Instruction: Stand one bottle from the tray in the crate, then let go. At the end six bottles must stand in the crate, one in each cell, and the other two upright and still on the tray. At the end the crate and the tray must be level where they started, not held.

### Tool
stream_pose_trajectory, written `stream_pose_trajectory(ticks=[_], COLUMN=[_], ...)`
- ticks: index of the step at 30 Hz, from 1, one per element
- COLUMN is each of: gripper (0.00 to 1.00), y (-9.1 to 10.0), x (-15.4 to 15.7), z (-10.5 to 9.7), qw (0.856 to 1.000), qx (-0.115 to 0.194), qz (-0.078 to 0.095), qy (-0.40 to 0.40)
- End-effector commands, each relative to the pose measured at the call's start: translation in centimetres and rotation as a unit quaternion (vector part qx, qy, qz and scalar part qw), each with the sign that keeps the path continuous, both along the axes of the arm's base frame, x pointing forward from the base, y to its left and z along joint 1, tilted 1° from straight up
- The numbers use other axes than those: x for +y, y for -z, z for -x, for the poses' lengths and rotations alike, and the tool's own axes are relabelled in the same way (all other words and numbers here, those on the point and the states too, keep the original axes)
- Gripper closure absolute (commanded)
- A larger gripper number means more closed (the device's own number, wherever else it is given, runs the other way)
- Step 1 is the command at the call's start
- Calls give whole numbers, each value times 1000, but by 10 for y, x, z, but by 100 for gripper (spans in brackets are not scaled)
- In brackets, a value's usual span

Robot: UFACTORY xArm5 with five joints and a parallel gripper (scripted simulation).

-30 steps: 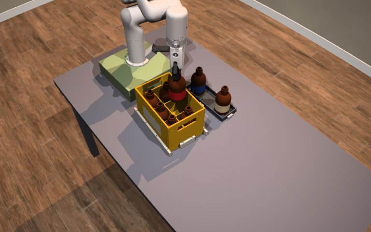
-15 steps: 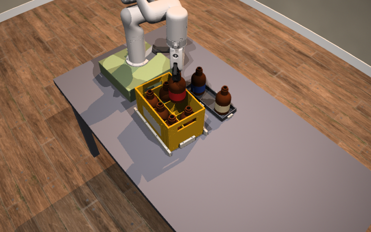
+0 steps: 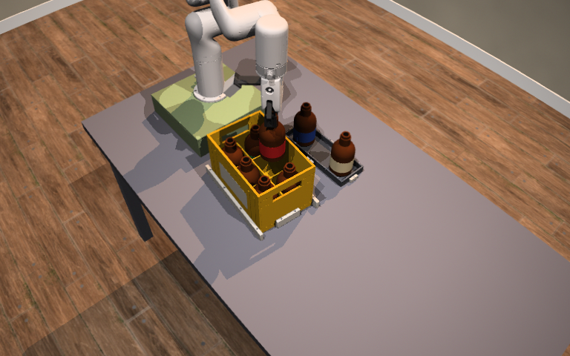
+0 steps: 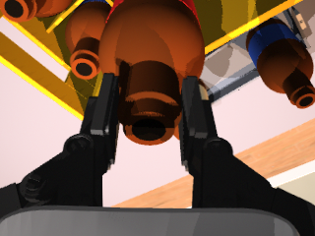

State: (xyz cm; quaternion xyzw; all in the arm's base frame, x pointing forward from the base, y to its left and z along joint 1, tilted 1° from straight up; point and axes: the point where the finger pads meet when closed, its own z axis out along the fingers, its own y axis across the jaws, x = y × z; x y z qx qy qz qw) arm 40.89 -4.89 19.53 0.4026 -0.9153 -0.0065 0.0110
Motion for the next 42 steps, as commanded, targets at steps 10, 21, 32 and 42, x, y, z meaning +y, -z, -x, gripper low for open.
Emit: stream_pose_trajectory(ticks=[10,21,32,42], gripper=[100,100,100,100], y=[14,20,21,21], x=[0,0,0,0], z=[-1,-1,-1,-1], qw=[1000,1000,1000,1000], qx=[-2,-2,-2,-2], qz=[0,0,0,0], qy=[0,0,0,0])
